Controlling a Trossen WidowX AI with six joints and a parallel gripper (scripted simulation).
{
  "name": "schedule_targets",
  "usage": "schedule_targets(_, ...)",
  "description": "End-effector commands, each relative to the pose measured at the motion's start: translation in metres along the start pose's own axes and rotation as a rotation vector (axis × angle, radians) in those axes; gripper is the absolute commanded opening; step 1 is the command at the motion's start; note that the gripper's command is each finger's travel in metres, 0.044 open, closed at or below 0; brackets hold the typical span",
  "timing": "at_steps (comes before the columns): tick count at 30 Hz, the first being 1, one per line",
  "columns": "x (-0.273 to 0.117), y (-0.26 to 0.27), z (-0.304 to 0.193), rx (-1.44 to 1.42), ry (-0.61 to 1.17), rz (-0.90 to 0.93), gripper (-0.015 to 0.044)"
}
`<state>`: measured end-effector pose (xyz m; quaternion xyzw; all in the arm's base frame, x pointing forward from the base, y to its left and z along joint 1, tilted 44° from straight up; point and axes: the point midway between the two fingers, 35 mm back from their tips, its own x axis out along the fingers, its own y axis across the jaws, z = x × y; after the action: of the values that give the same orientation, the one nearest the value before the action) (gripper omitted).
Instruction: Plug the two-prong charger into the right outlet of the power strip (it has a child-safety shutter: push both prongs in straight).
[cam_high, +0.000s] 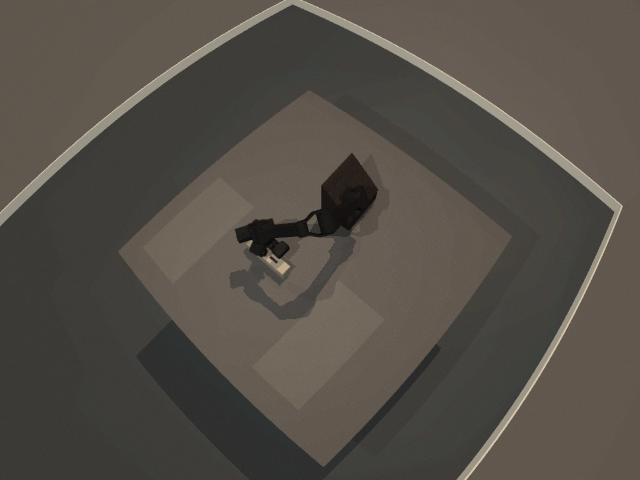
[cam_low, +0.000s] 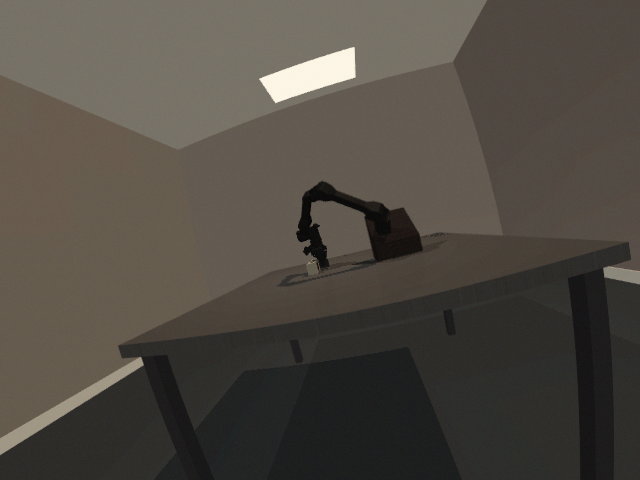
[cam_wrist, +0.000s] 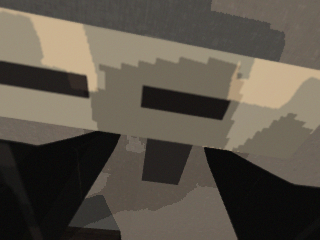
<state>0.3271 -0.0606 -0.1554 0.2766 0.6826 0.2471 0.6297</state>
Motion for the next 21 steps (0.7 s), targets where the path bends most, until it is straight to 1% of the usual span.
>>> schedule_targets(1,0.0004,-0.0001,-0.0008,-0.002,-0.001,-0.001,0.044)
schedule_targets(21,0.0008,-0.0003,-0.0065,-0.009,-0.011,-0.002,0.044)
